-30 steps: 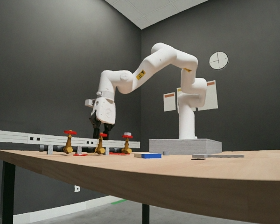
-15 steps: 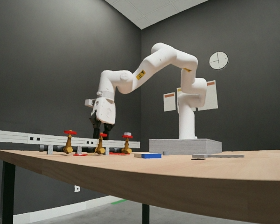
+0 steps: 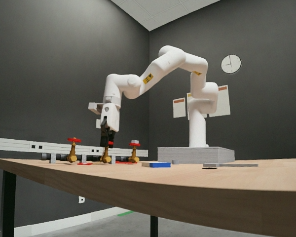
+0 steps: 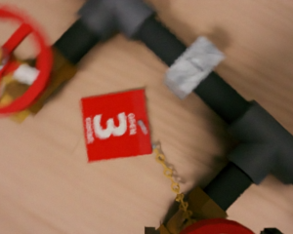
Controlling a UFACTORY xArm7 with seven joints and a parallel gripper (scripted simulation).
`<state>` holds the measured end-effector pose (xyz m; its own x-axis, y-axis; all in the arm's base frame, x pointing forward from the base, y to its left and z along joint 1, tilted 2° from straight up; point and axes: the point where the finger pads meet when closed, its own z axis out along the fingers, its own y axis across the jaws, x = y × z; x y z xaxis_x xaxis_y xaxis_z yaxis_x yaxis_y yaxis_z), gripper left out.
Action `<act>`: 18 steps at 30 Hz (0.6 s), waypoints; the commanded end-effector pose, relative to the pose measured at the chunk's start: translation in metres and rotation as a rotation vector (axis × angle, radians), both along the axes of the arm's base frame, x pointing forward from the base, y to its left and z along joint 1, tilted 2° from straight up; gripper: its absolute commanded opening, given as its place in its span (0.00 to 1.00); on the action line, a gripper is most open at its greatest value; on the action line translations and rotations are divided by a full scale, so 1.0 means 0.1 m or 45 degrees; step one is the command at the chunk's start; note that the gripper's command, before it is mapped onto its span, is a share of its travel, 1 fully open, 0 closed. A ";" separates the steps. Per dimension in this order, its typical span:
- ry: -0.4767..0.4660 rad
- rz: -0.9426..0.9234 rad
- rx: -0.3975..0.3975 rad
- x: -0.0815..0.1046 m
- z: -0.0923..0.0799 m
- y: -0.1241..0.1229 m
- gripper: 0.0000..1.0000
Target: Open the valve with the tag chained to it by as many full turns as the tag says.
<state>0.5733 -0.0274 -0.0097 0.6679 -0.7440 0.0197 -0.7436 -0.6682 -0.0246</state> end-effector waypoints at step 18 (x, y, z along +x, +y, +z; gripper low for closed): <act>-0.030 0.880 -0.016 0.02 0.02 0.00 0.00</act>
